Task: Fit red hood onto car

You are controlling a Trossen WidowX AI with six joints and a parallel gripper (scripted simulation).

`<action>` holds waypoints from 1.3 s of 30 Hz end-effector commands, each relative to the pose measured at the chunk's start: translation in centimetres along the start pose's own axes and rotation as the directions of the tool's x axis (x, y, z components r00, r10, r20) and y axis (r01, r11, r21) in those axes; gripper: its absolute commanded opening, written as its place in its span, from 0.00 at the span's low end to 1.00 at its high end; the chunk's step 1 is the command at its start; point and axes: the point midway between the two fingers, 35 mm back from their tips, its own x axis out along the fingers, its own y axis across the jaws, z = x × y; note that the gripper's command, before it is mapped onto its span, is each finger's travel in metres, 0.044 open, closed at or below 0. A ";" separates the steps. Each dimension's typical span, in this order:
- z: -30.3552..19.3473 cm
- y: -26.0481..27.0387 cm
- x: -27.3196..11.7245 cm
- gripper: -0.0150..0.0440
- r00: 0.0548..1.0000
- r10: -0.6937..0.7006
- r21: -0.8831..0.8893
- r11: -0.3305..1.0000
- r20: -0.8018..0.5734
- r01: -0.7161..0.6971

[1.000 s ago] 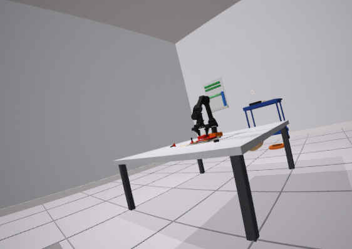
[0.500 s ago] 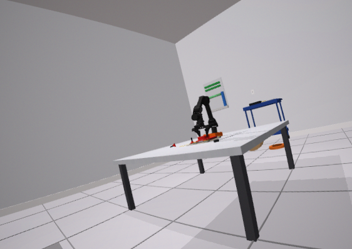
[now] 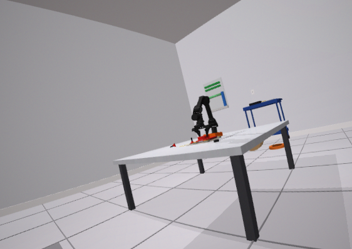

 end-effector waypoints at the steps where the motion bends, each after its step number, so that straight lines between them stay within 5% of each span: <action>1: 0.0 0.0 0.0 0.97 1.000 0.000 0.000 1.000 0.000 0.000; 7: 0.1 0.0 -0.5 1.00 1.000 0.000 0.000 1.000 -0.001 0.000; 16: 0.1 -0.1 -7.0 1.00 1.000 0.005 0.000 1.000 -0.011 -0.005; 39: 0.1 -0.1 -7.0 1.00 1.000 0.005 0.000 1.000 -0.011 -0.005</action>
